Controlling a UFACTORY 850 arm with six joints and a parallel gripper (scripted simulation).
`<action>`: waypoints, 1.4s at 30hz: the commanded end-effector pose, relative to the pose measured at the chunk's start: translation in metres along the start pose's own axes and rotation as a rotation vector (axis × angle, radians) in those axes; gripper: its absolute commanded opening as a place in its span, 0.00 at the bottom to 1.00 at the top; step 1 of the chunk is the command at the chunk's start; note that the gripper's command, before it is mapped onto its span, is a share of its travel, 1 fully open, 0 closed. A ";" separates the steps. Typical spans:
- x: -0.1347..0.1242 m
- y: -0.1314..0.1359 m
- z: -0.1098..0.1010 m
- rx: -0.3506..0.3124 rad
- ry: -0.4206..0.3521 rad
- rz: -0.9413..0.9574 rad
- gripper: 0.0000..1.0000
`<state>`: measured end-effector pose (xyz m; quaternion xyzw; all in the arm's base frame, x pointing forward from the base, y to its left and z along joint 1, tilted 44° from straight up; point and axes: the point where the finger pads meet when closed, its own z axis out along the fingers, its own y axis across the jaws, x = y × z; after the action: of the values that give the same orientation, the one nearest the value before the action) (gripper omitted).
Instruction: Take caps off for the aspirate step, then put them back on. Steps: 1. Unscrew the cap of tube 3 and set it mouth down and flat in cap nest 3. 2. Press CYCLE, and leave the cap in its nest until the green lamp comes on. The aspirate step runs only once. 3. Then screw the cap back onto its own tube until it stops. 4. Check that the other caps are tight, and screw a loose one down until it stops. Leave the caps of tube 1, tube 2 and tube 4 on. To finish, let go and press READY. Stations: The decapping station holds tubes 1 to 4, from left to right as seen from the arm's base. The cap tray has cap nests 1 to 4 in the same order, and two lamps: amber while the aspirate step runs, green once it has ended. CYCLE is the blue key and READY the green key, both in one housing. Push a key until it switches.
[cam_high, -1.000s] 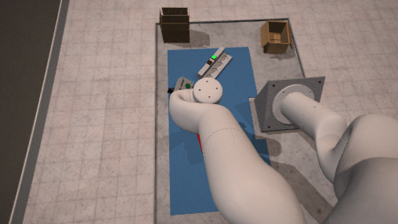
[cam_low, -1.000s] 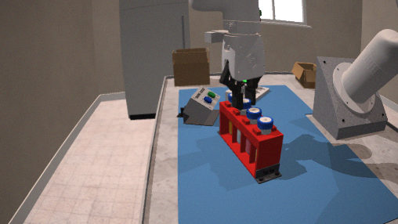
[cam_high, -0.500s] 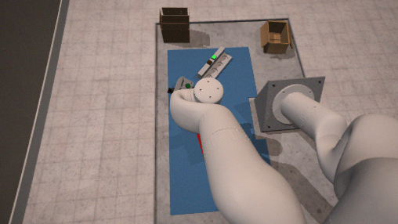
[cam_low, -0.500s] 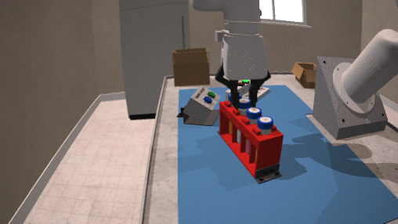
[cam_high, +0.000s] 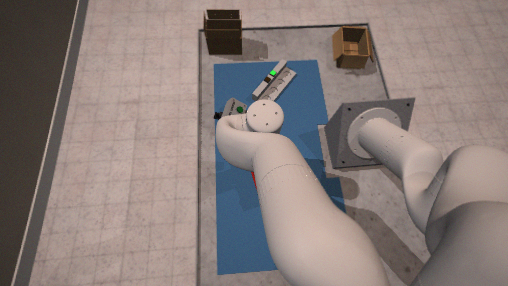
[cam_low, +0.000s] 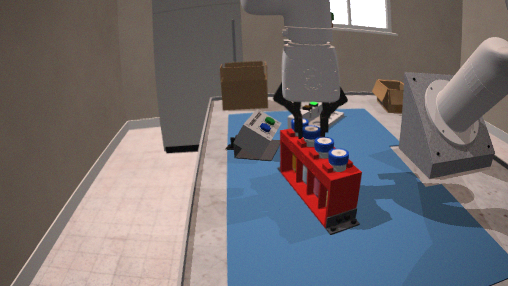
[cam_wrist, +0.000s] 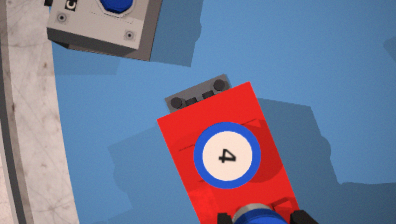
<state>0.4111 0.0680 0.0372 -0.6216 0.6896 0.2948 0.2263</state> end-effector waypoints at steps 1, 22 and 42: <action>0.000 -0.001 -0.001 0.000 0.001 0.002 0.46; 0.000 -0.001 -0.002 0.000 0.001 -0.478 0.46; 0.000 -0.001 -0.002 -0.001 0.001 -1.176 0.46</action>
<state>0.4112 0.0670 0.0379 -0.8814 0.2956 0.1553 0.3340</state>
